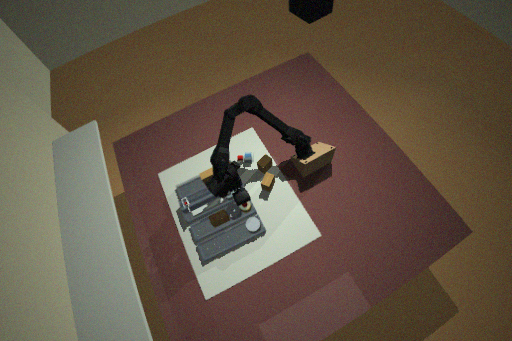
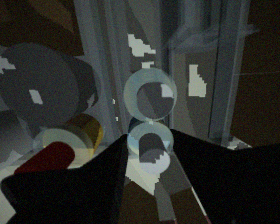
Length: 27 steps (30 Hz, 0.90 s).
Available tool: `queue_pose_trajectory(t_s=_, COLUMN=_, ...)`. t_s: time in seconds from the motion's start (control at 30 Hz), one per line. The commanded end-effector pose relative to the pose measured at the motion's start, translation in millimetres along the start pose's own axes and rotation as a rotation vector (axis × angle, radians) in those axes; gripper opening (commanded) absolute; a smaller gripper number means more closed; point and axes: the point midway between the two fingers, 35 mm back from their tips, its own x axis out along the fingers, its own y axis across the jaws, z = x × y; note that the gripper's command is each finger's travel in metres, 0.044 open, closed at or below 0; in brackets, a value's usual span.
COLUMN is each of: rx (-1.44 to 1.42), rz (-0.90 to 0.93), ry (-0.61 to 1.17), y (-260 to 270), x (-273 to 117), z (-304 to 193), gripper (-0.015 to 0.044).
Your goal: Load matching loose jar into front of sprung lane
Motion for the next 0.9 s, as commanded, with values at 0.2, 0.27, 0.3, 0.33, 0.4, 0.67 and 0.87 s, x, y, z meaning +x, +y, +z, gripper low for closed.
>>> queue_pose_trajectory(t_s=0.2, rx=0.009, rz=-0.014, ry=-0.006, y=-3.4, x=0.8, z=0.1, gripper=0.0)
queue_pose_trajectory(t_s=0.27, rx=0.009, rz=-0.014, ry=-0.006, y=-3.4, x=0.8, z=-0.2, gripper=0.0)
queue_pose_trajectory(t_s=0.3, rx=0.009, rz=-0.014, ry=-0.006, y=-3.4, x=0.8, z=-0.4, gripper=0.0)
queue_pose_trajectory(t_s=0.33, rx=0.009, rz=-0.014, ry=-0.006, y=-3.4, x=0.8, z=-0.6, gripper=0.0)
queue_pose_trajectory(t_s=0.4, rx=0.009, rz=-0.014, ry=-0.006, y=-3.4, x=0.8, z=-0.9, gripper=0.0)
queue_pose_trajectory(t_s=0.67, rx=0.009, rz=-0.014, ry=-0.006, y=-3.4, x=0.9, z=-2.3, gripper=0.0)
queue_pose_trajectory(t_s=0.87, rx=0.009, rz=-0.014, ry=-0.006, y=-3.4, x=0.9, z=-3.3, gripper=0.0)
